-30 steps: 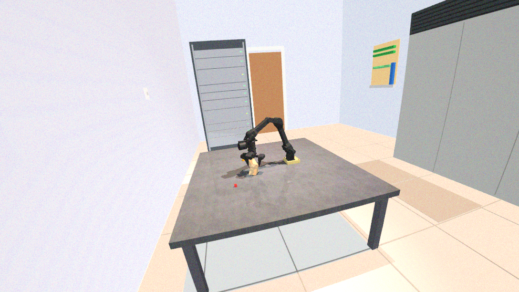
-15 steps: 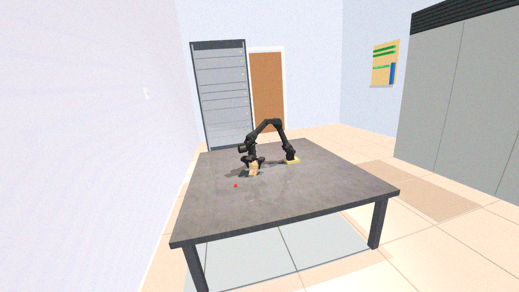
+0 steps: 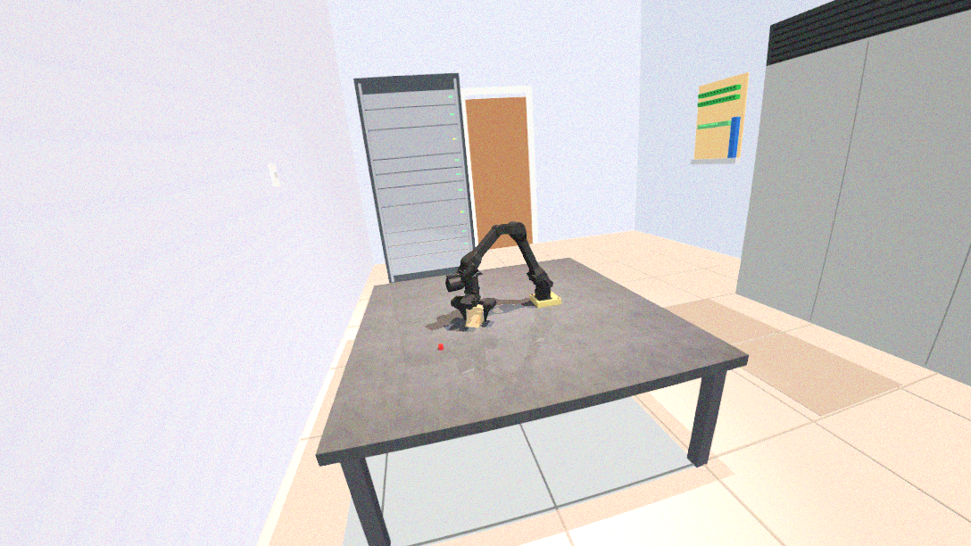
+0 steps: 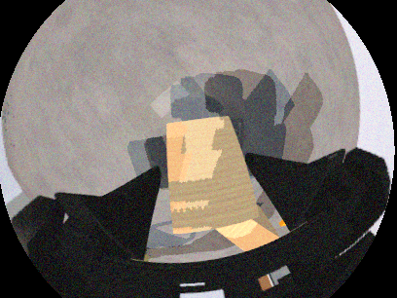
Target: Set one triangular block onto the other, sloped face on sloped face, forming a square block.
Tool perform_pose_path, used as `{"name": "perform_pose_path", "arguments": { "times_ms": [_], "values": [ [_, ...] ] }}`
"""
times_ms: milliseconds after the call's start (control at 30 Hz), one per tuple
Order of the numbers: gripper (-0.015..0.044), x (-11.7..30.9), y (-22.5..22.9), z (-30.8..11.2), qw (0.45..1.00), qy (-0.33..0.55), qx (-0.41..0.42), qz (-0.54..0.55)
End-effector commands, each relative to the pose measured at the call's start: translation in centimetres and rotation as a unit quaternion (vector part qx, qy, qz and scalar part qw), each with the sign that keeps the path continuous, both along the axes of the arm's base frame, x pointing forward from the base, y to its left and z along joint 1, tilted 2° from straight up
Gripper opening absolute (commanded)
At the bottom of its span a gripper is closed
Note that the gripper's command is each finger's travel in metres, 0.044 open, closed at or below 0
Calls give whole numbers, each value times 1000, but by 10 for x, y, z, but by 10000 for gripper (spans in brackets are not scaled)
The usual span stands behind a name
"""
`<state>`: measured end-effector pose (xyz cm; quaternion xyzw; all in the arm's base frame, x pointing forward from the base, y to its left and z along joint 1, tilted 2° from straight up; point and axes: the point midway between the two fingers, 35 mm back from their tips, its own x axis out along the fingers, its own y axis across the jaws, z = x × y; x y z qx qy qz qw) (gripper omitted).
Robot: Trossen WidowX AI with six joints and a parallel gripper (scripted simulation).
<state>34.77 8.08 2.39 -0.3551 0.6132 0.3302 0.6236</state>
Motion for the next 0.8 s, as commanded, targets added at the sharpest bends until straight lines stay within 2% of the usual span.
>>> {"name": "perform_pose_path", "arguments": {
  "times_ms": [0,133,400,667,700,767],
  "values": [
    [388,0,-1,-5,1000,2,-2,3],
    [282,0,-1,-5,1000,2,-2,3],
    [229,0,-1,-5,1000,2,-2,3],
    [19,-1,0,10,1000,2,-2,2],
    [0,-1,0,14,1000,2,-2,1],
    [0,-1,0,23,1000,2,-1,1]
  ]
}}
